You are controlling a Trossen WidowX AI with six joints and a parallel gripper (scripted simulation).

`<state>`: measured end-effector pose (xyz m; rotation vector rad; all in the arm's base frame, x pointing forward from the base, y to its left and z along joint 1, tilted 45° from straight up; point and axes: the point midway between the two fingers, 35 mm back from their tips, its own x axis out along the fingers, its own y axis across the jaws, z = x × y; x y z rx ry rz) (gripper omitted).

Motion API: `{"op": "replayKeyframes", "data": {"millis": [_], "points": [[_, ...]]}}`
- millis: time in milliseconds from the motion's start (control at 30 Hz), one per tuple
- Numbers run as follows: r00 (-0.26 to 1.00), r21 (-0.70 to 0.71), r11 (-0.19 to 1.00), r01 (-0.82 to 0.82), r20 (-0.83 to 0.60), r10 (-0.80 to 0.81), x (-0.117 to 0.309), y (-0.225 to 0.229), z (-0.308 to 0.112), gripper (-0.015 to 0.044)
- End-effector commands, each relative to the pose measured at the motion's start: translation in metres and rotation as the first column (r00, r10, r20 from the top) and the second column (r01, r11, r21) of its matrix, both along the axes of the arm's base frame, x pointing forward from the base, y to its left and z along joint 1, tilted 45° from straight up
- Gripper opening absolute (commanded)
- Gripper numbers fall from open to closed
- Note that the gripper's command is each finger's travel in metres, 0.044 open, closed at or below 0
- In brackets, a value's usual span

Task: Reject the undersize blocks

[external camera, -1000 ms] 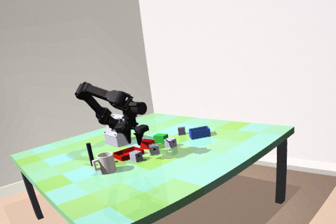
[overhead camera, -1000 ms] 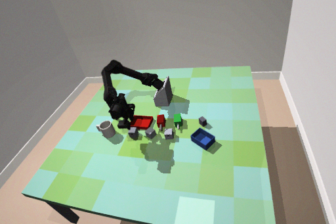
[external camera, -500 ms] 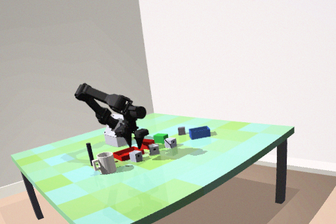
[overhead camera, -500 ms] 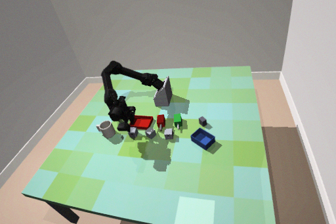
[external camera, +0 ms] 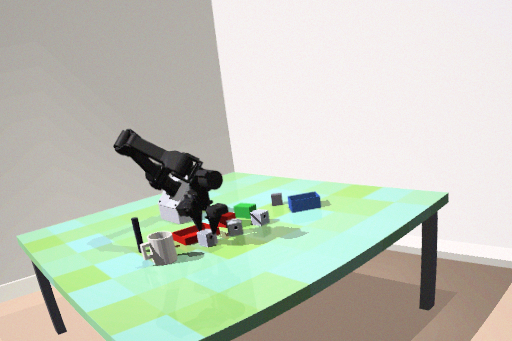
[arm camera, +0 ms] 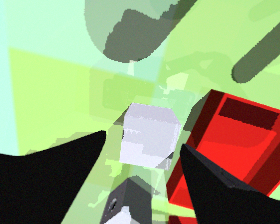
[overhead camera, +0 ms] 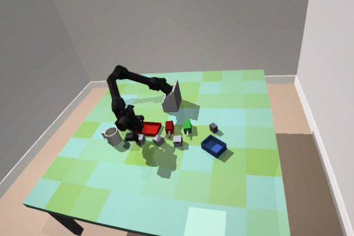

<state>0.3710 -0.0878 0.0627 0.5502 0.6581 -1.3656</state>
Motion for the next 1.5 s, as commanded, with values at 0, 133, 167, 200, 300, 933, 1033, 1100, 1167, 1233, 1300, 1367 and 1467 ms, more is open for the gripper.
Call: {"op": "replayKeyframes", "data": {"millis": [0,133,167,200,300,933,1033,1100,1167,1233,1300,1367,1467], "points": [[1.0,-0.004,1.0,-0.002,-0.009,0.002,-0.001,-0.006,-0.007,0.0325],[1.0,-0.005,1.0,-0.002,-0.009,0.002,-0.001,-0.011,-0.012,0.0325],[1.0,-0.005,1.0,-0.002,-0.009,0.002,-0.001,-0.012,-0.013,0.0325],[1.0,-0.006,1.0,-0.002,-0.009,0.002,-0.001,-0.013,-0.014,0.0325],[1.0,-0.006,1.0,-0.002,-0.009,0.002,-0.001,-0.017,-0.017,0.0325],[1.0,-0.006,1.0,0.001,-0.002,-0.001,-0.001,-0.024,-0.022,0.0193],[1.0,-0.006,1.0,0.001,-0.002,-0.001,-0.001,-0.024,-0.022,0.0173],[1.0,-0.006,1.0,0.001,-0.002,-0.001,-0.001,-0.024,-0.022,0.016],[1.0,-0.006,1.0,0.001,-0.002,-0.001,0.0,-0.022,-0.021,0.0108],[1.0,-0.003,1.0,0.001,-0.004,-0.001,0.0,-0.01,-0.011,0.0055],[1.0,-0.002,1.0,0.0,-0.006,0.0,-0.002,0.009,0.008,0.0003],[1.0,-0.004,1.0,-0.002,-0.009,0.001,-0.011,0.026,0.023,0.0],[1.0,-0.005,1.0,-0.002,-0.01,0.002,-0.015,0.031,0.029,0.0]]}}
